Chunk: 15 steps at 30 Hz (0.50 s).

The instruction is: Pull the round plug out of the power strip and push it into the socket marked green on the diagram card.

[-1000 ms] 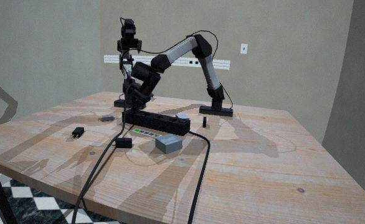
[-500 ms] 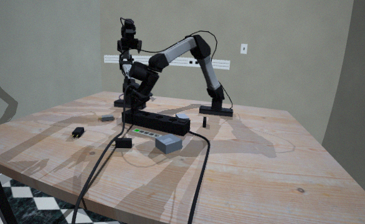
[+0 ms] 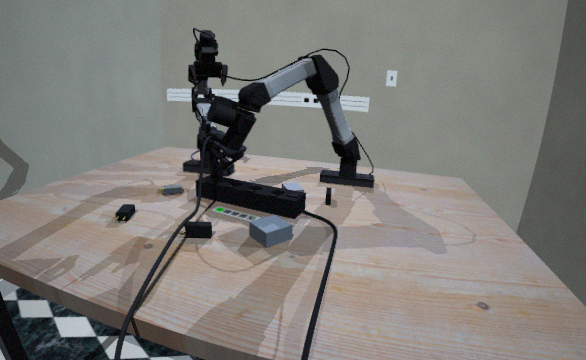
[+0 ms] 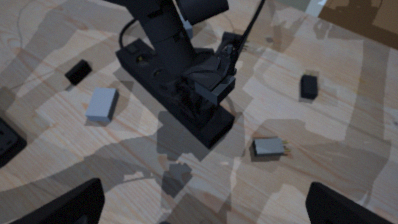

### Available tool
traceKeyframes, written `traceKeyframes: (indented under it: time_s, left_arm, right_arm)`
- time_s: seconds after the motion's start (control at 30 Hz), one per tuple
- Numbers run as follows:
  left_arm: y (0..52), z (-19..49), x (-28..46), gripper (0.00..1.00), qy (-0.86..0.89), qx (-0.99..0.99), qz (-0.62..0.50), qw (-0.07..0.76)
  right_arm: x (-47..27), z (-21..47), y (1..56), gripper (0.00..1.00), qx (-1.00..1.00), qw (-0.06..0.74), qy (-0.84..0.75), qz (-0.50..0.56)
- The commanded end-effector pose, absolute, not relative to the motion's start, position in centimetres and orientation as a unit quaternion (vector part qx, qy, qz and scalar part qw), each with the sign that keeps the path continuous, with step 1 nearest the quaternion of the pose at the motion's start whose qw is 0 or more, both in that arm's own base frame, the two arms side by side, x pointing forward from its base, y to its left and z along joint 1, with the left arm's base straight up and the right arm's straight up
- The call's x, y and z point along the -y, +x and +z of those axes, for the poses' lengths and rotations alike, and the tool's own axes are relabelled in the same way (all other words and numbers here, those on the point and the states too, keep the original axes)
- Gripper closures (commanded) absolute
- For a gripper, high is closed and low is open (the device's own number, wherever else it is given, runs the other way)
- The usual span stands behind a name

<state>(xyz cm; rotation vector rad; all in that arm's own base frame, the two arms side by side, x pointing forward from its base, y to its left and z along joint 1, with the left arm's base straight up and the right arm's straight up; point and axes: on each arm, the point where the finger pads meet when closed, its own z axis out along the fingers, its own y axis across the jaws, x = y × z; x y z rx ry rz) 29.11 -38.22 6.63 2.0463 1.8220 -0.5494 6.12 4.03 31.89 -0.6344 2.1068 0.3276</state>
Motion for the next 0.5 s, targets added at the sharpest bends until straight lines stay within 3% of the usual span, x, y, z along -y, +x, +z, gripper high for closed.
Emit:
traceKeyframes:
  time_s: [0.0,0.47]
  left_arm:
    - [29.7,10.6,38.0,0.37,0.721,-0.635,-0.194,0.198]
    - [30.3,16.1,35.0,0.35,0.700,-0.651,-0.198,0.217]
  right_arm:
    - [-3.9,32.6,6.1,0.00,-0.845,0.451,-0.252,0.134]
    - [-3.9,32.6,6.1,0.00,-0.845,0.451,-0.252,0.134]
